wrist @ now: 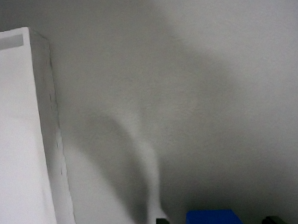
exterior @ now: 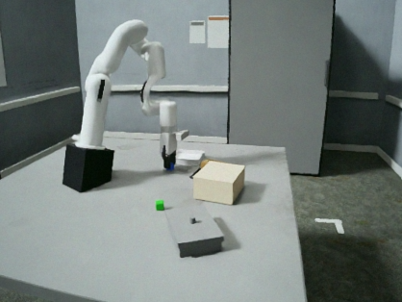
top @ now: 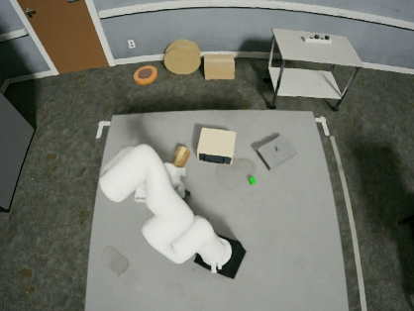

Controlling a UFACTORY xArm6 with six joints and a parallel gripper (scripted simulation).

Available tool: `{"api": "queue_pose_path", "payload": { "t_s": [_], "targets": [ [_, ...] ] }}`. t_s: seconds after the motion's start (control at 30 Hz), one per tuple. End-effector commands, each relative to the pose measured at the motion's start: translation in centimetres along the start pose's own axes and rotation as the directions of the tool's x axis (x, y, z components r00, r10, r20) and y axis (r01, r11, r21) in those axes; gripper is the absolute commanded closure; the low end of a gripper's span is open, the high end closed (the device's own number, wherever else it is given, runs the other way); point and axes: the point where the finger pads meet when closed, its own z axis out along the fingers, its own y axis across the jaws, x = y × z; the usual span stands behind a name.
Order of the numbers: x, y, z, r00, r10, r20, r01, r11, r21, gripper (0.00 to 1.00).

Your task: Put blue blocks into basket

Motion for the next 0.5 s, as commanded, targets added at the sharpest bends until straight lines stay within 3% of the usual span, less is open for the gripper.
{"api": "queue_pose_path", "payload": {
  "t_s": [0.0,0.47],
  "targets": [
    [0.10,-0.08,0.42,1.000,0.000,-0.005,0.000,1.000,0.005,0.45],
    [0.10,-0.08,1.26,1.000,0.000,-0.005,0.000,1.000,0.005,0.45]
  ]
}}
